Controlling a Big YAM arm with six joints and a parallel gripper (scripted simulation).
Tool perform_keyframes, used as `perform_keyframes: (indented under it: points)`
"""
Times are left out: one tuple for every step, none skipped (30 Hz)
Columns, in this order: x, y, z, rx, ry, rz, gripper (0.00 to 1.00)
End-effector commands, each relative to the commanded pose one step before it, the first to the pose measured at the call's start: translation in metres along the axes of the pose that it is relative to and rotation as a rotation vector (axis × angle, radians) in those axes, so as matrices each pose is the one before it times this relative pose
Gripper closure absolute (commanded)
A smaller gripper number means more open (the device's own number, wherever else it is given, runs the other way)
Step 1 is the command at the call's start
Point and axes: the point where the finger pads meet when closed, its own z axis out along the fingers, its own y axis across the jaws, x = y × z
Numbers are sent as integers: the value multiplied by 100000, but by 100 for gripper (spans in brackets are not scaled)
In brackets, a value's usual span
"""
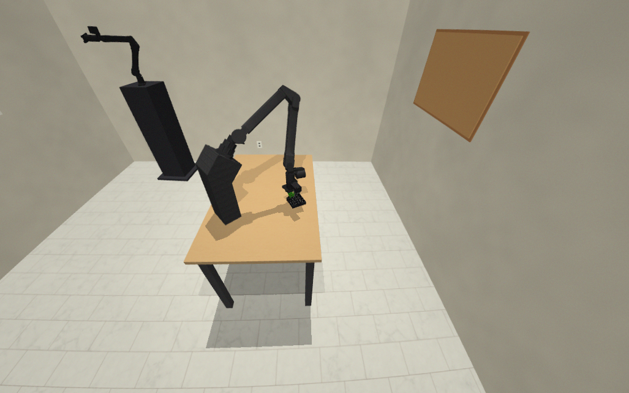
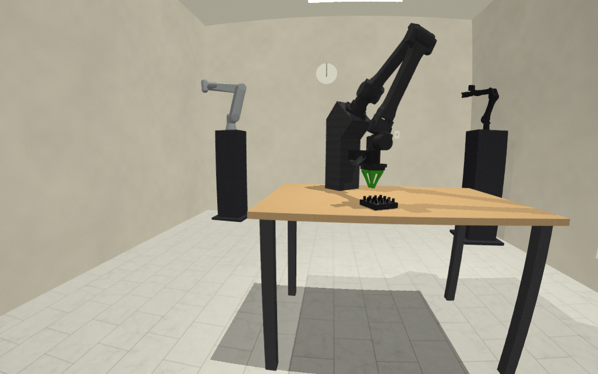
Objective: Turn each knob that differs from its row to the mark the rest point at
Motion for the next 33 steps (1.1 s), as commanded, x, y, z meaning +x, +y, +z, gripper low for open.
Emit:
perform_keyframes:
  points:
    - [-625, -316, -1311, 272, -1024, -15589, 82]
    - [-8, 9, -29, -13, -4, -2886, 82]
    - [-9, 9, -29, -13, -4, -2939, 82]
    - [-9, 9, -29, -13, -4, -2939, 82]
    - [-9, 9, -29, -13, -4, -2939, 82]
    - [-9, 8, -29, -13, -4, -2931, 82]
    - [-9, 8, -29, -12, -4, -2902, 82]
    - [-8, 43, 33, -29, 50, -2957, 82]
    - [-18, 14, 28, 6, 37, -2889, 82]
    - [-43, 53, -69, -106, -100, -2918, 82]
    - [-39, 10, -92, -55, -112, -2882, 82]
    - [28, -40, -38, 59, 49, -2875, 82]
    - [0, 0, 0, 0, 0, 0, 82]
    - [0, 0, 0, 0, 0, 0, 82]
    - [68, -60, -93, 106, 110, -7276, 82]
    - [-9, 5, -27, -10, -5, -2757, 82]
    - [-10, 5, -29, -11, -5, -2924, 82]
    - [-10, 4, -29, -10, -5, -2921, 82]
    - [-10, 4, -29, -10, -5, -2905, 82]
    - [-10, 4, -29, -10, -5, -2921, 82]
    - [-10, 4, -29, -10, -5, -2939, 82]
    - [-9, 3, -29, -10, -5, -2876, 82]
    - [-10, 3, -29, -10, -5, -2948, 82]
    - [-5, 9, -26, -16, 4, -2919, 82]
    - [3, -4, -20, 1, 26, -2949, 82]
    - [37, -40, 5, 51, 113, -2856, 82]
    - [-124, 43, -18, -78, -181, -2925, 82]
    - [-176, 81, -56, -129, -311, -2918, 82]
    - [-38, 12, -27, -26, -52, -2816, 82]
    - [0, 0, 0, 0, 0, 0, 82]
    - [0, 0, 0, 0, 0, 0, 82]
    - [123, -31, -92, 49, 212, -7148, 82]
    - [45, -12, -33, 14, 76, -2741, 82]
